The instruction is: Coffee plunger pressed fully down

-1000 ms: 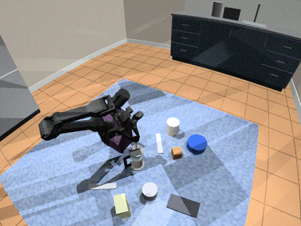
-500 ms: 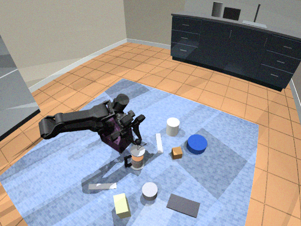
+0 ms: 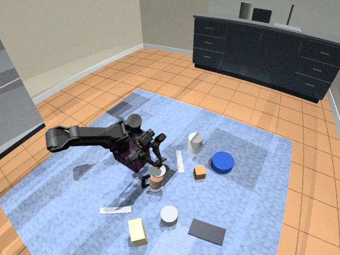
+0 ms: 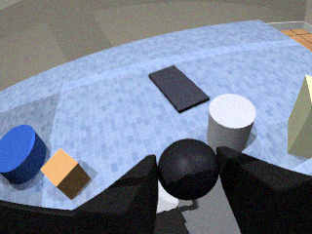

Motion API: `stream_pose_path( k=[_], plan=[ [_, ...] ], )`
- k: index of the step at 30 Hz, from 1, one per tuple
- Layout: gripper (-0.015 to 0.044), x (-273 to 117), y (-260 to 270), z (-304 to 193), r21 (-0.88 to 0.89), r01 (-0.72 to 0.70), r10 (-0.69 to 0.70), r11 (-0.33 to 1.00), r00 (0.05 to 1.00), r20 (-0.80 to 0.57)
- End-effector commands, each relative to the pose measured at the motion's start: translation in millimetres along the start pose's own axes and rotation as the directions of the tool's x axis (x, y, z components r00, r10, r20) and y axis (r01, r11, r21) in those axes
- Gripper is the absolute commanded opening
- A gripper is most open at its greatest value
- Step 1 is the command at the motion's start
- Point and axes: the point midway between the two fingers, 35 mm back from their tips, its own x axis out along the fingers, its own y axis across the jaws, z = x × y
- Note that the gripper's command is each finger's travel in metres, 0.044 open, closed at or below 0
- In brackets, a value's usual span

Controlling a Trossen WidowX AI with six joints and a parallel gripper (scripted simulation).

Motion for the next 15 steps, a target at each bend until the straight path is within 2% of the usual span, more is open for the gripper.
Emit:
stream_pose_path(
  k=[1,15],
  plan=[
    [0.0124,6.9,-1.7,-16.4,-0.056,0.001,-0.002,0.998,1.0,-0.015],
    [0.0124,13.3,-3.0,-11.1,-0.01,-0.006,0.006,1.0,1.0,-0.013]
  ],
)
